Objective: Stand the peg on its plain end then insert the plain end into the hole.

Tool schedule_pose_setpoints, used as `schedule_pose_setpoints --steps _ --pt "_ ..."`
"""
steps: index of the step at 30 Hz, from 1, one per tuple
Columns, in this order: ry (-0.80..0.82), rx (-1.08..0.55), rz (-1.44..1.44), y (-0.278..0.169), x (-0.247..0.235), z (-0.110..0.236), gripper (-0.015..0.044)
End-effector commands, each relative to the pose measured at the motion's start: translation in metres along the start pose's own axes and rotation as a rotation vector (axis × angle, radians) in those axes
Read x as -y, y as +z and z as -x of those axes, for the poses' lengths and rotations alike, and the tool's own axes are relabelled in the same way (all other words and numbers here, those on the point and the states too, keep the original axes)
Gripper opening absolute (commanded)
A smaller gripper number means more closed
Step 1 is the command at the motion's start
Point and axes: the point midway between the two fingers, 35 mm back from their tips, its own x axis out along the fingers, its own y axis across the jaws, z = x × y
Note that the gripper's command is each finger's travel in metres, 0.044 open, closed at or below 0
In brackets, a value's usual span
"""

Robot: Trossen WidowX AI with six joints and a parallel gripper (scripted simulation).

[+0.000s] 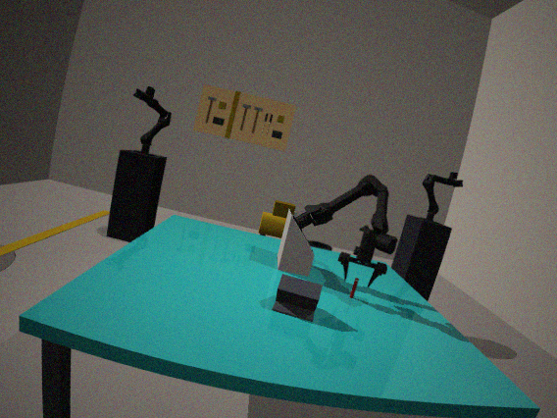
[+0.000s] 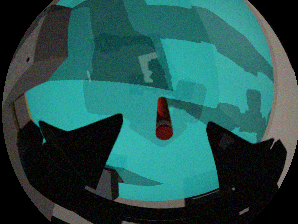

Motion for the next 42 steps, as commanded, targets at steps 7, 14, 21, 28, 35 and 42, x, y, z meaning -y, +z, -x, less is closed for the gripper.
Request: schedule_pose_setpoints --steps 7,14,21,28,35,42 --pt "0.007 0.004 -0.013 0.001 -0.004 -0.018 0.044" --pt "0.006 0.004 -0.013 0.001 -0.004 -0.022 0.044" --pt "0.0 0.003 -0.003 0.002 -0.001 -0.019 0.0256" --pt "0.0 0.003 -0.003 0.002 -0.001 -0.019 0.0072" --pt "0.0 0.003 -0.003 0.002 -0.001 -0.019 0.0026" --pt "0.003 0.003 -0.003 0.0 -0.001 -0.008 0.0"
